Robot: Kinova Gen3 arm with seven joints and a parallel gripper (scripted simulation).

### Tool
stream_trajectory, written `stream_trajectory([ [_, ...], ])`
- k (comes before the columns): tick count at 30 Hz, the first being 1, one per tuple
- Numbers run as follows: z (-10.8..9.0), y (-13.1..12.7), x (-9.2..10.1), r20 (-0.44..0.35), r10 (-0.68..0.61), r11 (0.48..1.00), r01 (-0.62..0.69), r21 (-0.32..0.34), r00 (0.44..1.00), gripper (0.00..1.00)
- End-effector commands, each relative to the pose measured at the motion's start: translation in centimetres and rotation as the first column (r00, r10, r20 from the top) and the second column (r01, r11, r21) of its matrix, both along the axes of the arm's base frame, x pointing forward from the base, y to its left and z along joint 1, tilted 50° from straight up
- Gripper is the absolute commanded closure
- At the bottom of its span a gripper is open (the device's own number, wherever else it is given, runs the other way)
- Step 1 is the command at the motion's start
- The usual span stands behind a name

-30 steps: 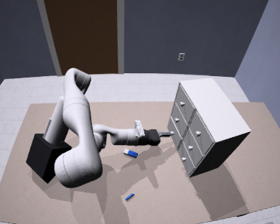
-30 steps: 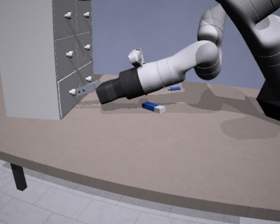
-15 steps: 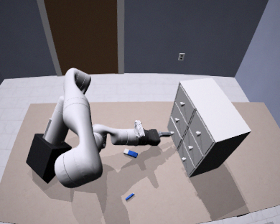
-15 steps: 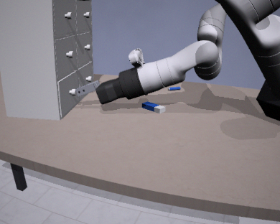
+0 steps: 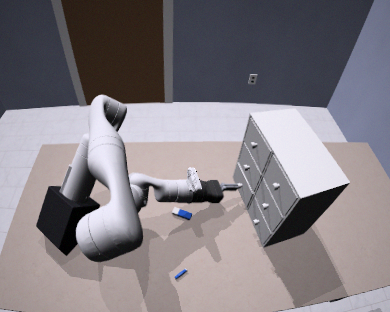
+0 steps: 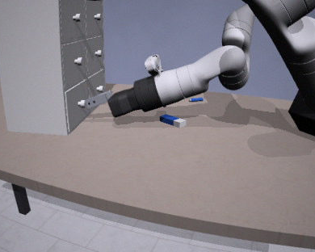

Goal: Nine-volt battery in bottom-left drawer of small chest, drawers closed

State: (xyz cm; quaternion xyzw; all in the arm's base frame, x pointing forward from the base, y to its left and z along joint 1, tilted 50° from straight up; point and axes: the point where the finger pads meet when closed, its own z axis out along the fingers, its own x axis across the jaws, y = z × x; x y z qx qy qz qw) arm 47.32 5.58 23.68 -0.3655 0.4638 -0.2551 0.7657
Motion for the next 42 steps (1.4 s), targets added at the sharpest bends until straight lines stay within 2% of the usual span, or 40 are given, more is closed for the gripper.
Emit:
stream_trajectory([
  [1,0.0,-0.1,0.2,0.001,-0.007,1.000,0.007,-0.010,1.000,1.00],
  [20,-0.1,-0.1,0.1,0.002,-0.006,1.000,0.006,-0.009,1.000,1.00],
  [32,-2.4,-0.4,-3.5,0.002,-0.005,1.000,0.005,-0.008,1.000,1.00],
  [42,-2.7,-0.5,-4.0,0.002,-0.005,1.000,0.005,-0.008,1.000,1.00],
])
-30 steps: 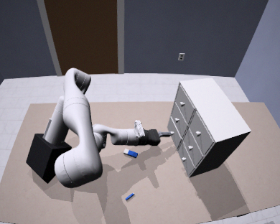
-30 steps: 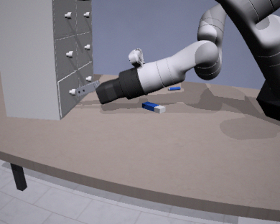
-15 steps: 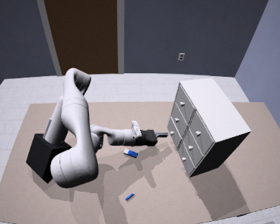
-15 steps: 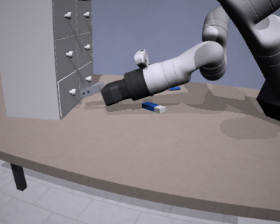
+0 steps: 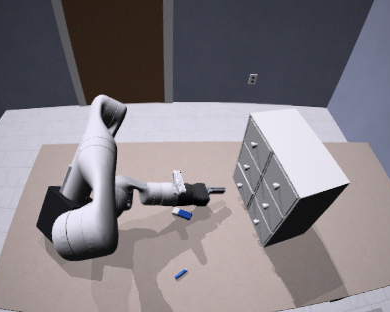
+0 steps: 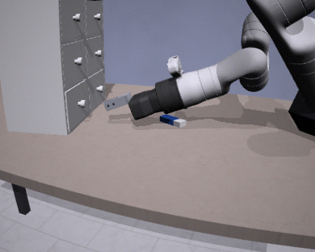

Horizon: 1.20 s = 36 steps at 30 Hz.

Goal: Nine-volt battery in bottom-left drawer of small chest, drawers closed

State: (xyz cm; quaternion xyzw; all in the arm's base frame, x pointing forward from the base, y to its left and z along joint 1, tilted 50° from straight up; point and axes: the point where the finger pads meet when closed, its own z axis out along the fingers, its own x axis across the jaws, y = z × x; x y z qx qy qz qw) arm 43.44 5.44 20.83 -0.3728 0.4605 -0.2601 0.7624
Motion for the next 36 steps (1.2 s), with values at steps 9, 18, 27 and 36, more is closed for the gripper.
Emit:
stream_trajectory([
  [9,0.2,-0.4,-0.3,0.001,-0.003,1.000,0.003,0.014,1.000,1.00],
  [18,0.5,-0.8,-1.0,0.001,-0.003,1.000,0.003,0.014,1.000,1.00],
  [27,0.7,-1.5,-1.9,0.001,-0.003,1.000,0.003,0.014,1.000,1.00],
  [36,1.1,-2.8,-3.7,0.002,0.000,1.000,0.000,0.017,1.000,1.00],
])
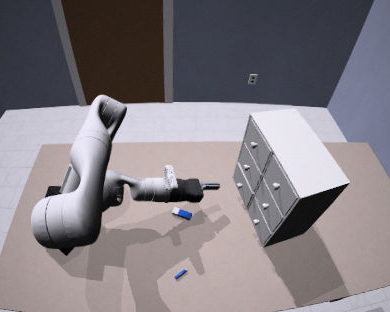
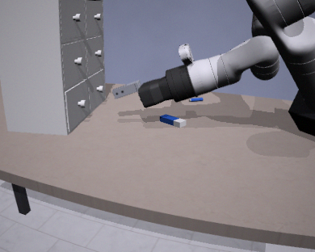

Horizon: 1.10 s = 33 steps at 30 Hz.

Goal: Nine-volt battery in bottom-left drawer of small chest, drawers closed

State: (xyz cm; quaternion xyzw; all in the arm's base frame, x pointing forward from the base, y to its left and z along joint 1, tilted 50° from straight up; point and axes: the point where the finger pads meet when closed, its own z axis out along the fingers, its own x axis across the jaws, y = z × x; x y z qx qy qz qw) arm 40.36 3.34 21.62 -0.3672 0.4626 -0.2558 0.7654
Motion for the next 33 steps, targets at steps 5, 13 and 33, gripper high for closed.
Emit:
stream_trajectory([
  [5,0.2,-1.6,-1.3,0.001,-0.002,1.000,0.002,0.001,1.000,1.00],
  [13,0.3,-2.6,-2.4,0.005,0.003,1.000,-0.003,0.007,1.000,1.00],
  [33,1.1,-5.3,-5.9,0.016,0.016,1.000,-0.016,0.015,1.000,1.00],
])
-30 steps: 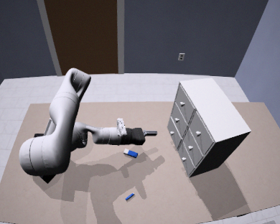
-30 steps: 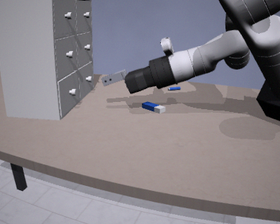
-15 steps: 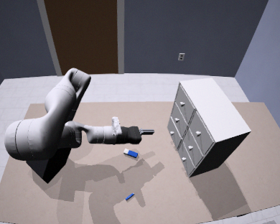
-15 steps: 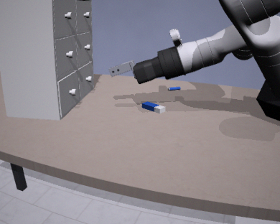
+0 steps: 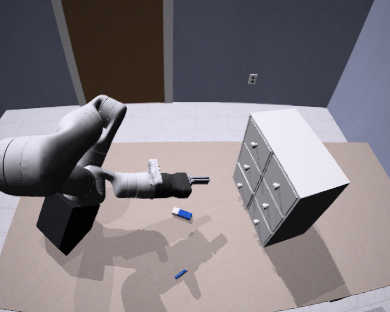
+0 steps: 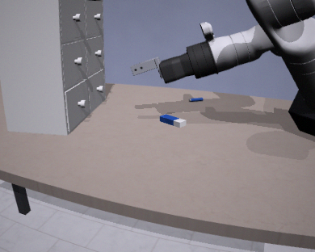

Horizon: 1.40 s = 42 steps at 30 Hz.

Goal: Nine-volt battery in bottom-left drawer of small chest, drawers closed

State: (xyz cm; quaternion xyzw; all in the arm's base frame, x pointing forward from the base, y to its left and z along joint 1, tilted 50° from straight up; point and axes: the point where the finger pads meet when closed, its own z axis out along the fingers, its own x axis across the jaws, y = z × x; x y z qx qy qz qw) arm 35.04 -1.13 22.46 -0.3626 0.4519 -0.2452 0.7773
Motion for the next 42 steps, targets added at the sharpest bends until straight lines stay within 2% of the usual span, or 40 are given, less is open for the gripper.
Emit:
stream_trajectory([
  [1,0.3,-0.9,-0.7,-0.005,-0.009,1.000,0.009,-0.005,1.000,1.00],
  [25,0.7,-1.7,-2.0,0.005,-0.018,0.999,0.018,-0.031,1.000,1.00],
  [42,1.3,-2.9,-3.7,0.004,-0.015,0.999,0.015,-0.031,1.000,1.00],
])
